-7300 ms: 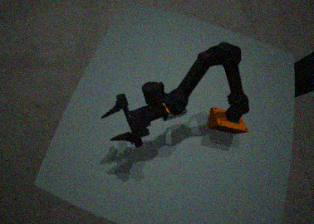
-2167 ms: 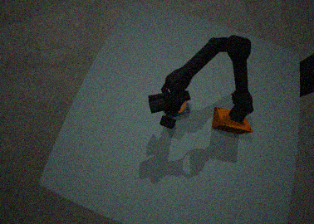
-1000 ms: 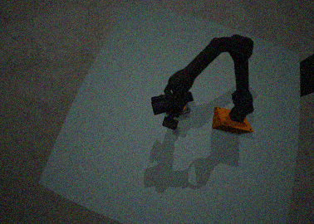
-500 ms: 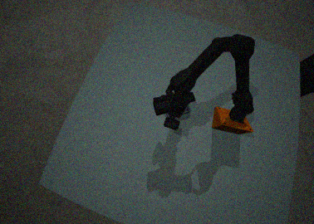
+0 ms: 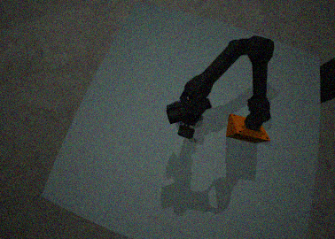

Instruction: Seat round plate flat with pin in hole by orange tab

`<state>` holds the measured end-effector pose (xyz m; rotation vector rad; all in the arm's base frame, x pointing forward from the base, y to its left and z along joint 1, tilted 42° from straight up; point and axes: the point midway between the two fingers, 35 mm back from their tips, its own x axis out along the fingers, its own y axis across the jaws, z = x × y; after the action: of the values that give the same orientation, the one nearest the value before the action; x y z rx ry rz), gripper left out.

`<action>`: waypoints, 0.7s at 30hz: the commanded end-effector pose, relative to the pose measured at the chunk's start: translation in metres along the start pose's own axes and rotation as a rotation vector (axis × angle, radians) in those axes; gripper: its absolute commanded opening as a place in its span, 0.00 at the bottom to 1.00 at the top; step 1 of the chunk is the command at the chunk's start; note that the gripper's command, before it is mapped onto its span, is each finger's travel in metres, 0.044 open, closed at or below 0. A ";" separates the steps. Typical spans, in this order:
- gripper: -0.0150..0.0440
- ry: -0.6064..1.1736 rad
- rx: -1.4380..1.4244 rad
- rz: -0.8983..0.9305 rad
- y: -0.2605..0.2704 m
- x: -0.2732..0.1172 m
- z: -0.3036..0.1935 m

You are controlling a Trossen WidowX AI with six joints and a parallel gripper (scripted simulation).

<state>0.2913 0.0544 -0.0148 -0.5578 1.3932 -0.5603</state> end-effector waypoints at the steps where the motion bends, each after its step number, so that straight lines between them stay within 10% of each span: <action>1: 0.25 0.016 -0.006 -0.003 -0.002 0.003 -0.008; 21: 0.25 0.017 -0.007 -0.004 -0.013 0.002 -0.023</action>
<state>0.2745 0.0473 -0.0100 -0.5522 1.3979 -0.5575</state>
